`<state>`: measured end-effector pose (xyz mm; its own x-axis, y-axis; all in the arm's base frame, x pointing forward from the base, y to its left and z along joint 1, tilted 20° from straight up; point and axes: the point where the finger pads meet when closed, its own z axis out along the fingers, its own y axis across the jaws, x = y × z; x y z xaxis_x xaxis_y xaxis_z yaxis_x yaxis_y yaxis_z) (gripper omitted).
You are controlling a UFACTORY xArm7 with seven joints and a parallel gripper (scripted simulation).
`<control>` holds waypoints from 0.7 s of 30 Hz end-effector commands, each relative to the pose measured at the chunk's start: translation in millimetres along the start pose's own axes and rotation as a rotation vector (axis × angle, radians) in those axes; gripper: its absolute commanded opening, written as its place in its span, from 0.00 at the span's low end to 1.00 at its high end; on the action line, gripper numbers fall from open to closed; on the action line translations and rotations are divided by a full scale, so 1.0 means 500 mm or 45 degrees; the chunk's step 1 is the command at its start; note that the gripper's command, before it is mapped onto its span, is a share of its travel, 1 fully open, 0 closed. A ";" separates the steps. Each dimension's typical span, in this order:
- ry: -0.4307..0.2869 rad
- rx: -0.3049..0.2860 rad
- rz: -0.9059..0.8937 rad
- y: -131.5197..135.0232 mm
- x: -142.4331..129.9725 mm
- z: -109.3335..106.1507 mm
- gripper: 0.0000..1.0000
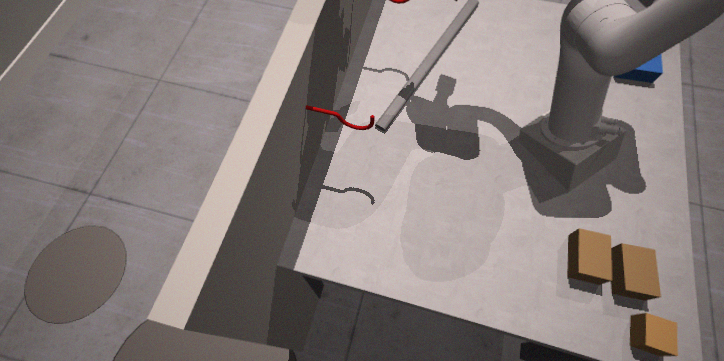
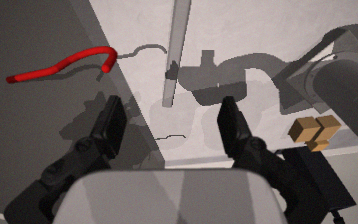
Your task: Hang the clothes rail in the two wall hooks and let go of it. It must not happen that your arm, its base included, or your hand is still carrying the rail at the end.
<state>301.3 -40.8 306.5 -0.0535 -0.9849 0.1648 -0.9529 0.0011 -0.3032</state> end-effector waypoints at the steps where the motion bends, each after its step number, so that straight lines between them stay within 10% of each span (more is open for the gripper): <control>1: 0.006 -0.004 0.114 0.011 0.021 -0.006 1.00; 21: 0.009 -0.009 0.170 0.023 0.038 -0.005 1.00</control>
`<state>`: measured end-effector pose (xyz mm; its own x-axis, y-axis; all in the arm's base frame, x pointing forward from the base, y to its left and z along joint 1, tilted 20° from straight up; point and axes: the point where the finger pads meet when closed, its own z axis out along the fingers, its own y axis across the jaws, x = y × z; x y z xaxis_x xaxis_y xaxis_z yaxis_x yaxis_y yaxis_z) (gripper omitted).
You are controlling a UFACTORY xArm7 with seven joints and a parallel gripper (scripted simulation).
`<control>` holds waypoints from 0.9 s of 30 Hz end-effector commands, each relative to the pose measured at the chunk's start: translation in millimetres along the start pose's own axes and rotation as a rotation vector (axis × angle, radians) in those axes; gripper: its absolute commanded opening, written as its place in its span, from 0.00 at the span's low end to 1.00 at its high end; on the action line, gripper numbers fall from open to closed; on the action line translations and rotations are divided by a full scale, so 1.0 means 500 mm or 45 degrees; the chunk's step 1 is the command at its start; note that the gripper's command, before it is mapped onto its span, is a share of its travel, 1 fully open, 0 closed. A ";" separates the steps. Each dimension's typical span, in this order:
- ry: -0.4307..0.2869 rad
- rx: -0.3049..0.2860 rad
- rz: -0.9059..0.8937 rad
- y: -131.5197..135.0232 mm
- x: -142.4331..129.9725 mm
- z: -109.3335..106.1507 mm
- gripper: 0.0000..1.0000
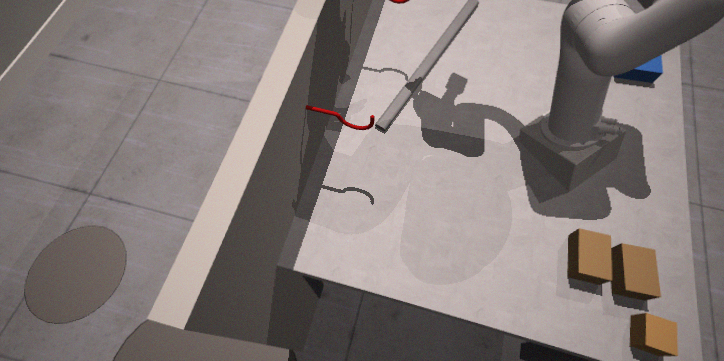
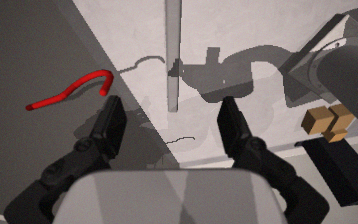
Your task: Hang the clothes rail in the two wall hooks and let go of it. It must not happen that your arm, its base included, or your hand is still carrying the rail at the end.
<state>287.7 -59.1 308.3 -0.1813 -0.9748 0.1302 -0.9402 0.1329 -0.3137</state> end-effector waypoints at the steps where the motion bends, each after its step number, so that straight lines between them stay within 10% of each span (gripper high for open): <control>1: 0.000 0.004 0.001 -0.002 0.000 0.000 1.00; 27: 0.000 0.004 0.001 -0.002 0.000 0.080 1.00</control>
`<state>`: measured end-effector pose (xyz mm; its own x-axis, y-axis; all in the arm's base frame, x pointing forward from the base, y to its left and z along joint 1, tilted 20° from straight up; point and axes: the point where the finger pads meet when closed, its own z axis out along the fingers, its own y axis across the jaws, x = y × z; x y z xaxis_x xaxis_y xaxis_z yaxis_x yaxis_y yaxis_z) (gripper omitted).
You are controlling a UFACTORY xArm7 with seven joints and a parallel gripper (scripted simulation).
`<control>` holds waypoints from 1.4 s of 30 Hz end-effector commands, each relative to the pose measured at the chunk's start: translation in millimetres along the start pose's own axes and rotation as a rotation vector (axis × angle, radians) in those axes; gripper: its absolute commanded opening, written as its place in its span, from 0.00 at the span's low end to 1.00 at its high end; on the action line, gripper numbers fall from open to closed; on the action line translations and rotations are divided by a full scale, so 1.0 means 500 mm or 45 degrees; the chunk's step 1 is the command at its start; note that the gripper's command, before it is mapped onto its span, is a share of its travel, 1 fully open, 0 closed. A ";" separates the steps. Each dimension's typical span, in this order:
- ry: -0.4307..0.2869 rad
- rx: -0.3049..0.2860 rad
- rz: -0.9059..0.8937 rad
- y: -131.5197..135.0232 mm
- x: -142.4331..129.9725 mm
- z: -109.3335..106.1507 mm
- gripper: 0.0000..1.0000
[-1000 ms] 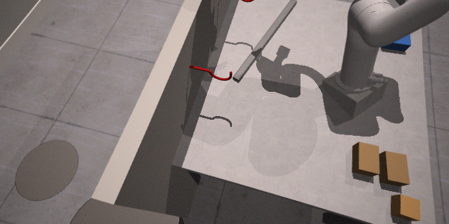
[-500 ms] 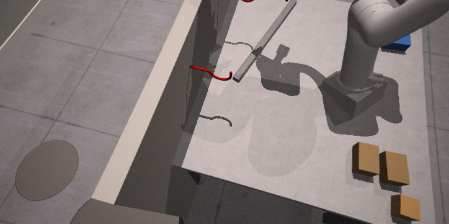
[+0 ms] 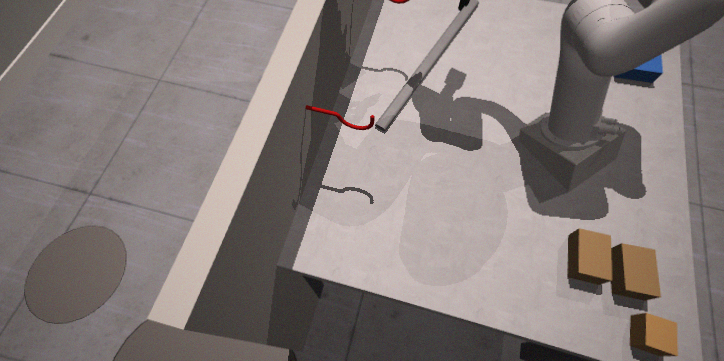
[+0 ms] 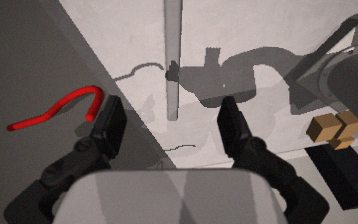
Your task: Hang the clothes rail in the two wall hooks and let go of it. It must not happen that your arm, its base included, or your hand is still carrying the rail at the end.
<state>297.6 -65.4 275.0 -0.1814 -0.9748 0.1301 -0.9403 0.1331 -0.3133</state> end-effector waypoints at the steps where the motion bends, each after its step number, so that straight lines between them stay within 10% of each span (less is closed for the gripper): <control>1: 0.000 0.004 0.001 -0.002 0.000 0.013 1.00; 42: 0.000 0.004 0.001 -0.003 0.000 0.100 1.00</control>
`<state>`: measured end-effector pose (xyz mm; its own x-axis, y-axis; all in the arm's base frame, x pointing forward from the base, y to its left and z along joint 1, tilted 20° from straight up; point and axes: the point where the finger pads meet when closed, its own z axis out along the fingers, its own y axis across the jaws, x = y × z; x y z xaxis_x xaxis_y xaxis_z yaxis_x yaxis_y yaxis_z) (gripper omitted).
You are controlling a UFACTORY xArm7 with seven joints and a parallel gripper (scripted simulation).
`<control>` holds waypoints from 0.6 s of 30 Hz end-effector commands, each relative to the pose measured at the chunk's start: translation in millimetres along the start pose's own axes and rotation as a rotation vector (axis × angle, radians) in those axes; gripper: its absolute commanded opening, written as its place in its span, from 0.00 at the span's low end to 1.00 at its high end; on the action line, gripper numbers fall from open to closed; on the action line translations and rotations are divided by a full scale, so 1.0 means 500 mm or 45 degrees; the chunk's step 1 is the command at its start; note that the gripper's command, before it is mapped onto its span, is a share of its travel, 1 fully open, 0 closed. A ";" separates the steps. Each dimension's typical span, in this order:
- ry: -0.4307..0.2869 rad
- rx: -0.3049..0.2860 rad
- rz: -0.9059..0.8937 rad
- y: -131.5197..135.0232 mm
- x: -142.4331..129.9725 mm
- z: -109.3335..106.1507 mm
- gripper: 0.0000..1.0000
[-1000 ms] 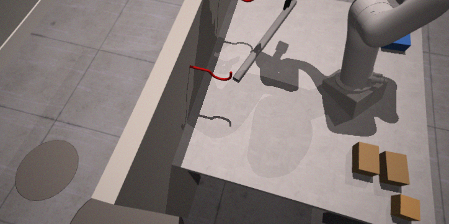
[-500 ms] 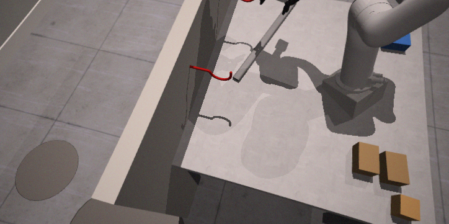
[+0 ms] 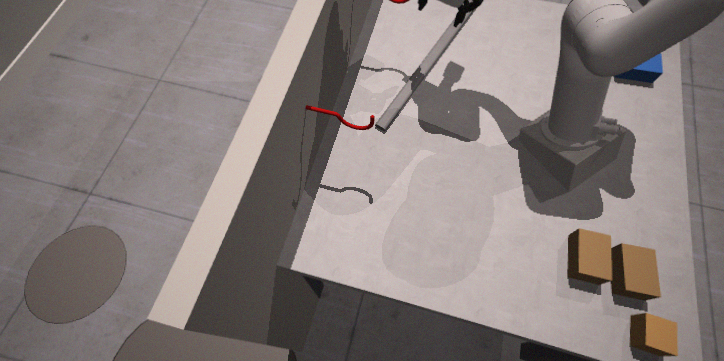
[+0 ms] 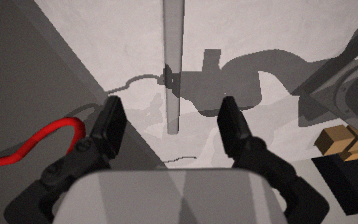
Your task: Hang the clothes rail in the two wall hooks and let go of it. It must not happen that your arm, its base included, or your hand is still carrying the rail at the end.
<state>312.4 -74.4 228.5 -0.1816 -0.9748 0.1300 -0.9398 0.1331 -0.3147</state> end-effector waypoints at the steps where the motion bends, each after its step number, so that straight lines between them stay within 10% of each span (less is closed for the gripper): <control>1: 0.000 0.002 0.000 -0.001 0.000 0.004 1.00; 18: 0.000 0.002 0.000 -0.001 0.000 0.054 1.00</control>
<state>320.9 -82.1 210.5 -0.1945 -0.9728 0.1259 -0.9353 0.1453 -0.3227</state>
